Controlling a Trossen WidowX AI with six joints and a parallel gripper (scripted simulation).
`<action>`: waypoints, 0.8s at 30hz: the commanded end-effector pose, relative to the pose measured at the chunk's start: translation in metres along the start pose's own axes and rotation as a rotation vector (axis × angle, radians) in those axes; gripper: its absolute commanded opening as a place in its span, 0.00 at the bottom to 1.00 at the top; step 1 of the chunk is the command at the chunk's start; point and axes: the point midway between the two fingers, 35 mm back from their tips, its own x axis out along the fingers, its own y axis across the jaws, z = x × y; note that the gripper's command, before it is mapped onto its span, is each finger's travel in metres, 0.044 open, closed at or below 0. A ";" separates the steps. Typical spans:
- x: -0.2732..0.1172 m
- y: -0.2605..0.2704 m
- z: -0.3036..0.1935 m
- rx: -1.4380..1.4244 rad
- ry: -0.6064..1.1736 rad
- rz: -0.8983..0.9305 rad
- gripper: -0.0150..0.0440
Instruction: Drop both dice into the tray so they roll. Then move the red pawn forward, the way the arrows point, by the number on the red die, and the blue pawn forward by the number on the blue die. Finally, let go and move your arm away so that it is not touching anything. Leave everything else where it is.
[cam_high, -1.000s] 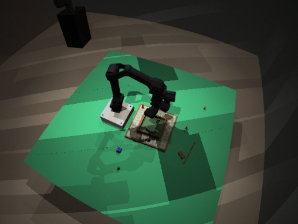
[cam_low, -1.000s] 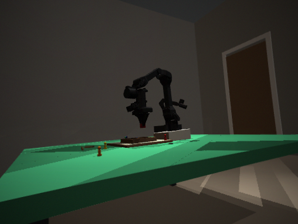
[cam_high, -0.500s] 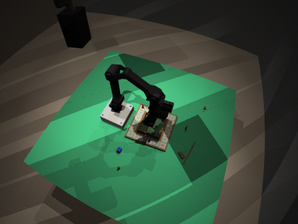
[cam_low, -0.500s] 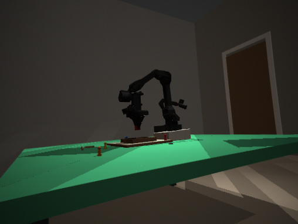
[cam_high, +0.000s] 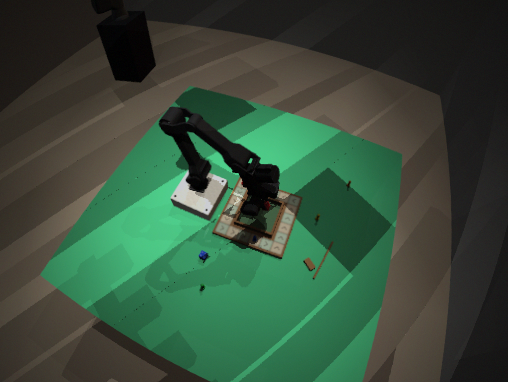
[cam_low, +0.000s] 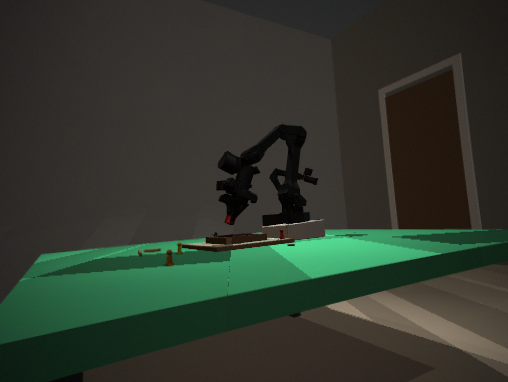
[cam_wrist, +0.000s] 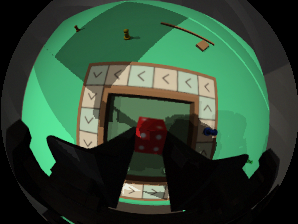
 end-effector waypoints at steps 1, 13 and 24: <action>0.000 -0.001 0.000 -0.004 -0.171 -0.005 0.25; 0.001 0.000 -0.001 -0.001 -0.424 -0.005 0.25; -0.039 -0.003 -0.014 -0.001 -0.422 -0.005 0.25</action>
